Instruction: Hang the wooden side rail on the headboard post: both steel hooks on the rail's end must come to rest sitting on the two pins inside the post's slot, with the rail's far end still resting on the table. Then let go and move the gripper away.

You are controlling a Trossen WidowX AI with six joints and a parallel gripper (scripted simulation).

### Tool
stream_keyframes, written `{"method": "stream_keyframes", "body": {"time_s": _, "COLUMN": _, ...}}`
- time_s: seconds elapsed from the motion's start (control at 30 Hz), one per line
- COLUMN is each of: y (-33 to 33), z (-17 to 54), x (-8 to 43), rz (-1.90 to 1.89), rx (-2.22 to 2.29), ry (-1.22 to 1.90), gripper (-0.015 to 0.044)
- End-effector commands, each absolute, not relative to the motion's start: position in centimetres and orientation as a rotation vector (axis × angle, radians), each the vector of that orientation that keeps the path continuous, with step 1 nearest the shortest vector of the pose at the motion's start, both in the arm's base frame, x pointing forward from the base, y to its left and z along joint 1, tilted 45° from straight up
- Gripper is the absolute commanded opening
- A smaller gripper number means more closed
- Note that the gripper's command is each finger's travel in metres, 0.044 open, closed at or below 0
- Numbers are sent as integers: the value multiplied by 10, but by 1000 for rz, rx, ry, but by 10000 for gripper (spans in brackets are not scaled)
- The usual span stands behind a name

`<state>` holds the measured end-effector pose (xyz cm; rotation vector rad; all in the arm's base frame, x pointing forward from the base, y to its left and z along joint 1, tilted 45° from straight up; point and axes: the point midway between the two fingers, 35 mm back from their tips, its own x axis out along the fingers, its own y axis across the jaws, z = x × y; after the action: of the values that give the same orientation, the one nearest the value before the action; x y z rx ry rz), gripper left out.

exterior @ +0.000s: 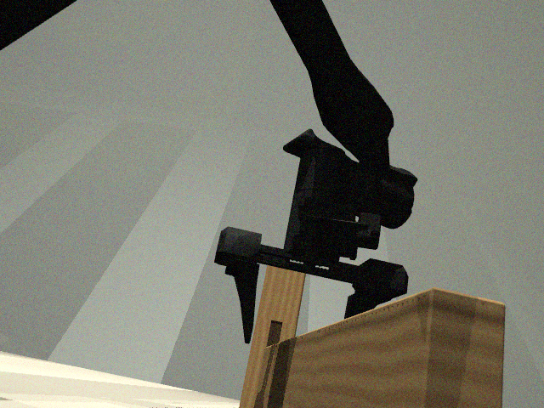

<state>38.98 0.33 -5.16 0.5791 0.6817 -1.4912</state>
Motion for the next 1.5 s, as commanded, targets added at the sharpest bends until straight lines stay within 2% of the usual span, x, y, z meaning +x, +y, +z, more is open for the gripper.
{"method": "stream_keyframes", "body": {"time_s": 0.0, "y": -4, "z": -58, "x": 387, "rz": -1494, "rx": 568, "ry": 684, "gripper": 440}}
{"method": "stream_keyframes", "body": {"time_s": 0.87, "y": -29, "z": -83, "x": 384, "rz": -1495, "rx": 566, "ry": 680, "gripper": 440}}
{"method": "stream_keyframes", "body": {"time_s": 1.3, "y": -29, "z": -83, "x": 384, "rz": -1495, "rx": 566, "ry": 680, "gripper": 99}}
{"method": "stream_keyframes", "body": {"time_s": 1.47, "y": -29, "z": -83, "x": 384, "rz": -1495, "rx": 566, "ry": 680, "gripper": 65}}
